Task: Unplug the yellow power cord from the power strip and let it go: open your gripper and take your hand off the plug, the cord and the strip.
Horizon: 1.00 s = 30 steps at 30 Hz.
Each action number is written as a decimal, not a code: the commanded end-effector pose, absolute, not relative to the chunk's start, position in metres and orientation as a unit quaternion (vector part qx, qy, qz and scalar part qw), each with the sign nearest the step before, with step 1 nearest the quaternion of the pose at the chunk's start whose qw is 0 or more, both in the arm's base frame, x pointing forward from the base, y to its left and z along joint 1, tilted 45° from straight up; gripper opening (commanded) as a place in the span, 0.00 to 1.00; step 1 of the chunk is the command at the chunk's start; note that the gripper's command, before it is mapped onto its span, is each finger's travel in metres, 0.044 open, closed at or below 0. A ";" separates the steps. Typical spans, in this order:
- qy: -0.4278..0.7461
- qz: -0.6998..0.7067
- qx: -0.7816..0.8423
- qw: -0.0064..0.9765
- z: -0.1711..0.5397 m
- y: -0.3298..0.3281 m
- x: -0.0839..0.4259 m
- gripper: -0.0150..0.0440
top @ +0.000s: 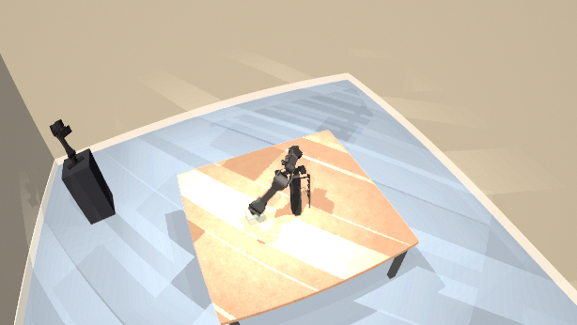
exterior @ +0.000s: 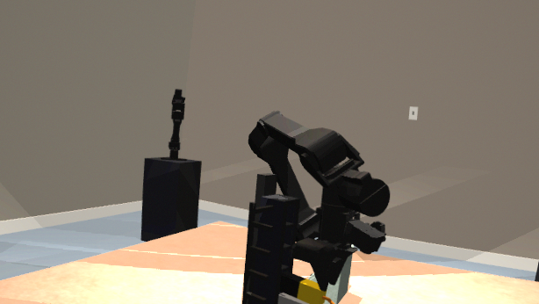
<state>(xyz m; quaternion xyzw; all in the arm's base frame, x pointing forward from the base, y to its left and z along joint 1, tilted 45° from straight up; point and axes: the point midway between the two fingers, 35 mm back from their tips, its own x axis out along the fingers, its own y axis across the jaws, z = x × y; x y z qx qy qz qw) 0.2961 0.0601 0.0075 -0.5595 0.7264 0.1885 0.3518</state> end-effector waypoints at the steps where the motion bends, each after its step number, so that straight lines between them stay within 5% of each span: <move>1: 0.725 0.189 -0.563 0.350 0.013 0.056 0.294 0.53; 28: 0.725 0.188 -0.563 0.349 0.019 0.033 0.285 0.53; 30: 0.727 0.188 -0.559 0.350 0.020 0.035 0.285 0.44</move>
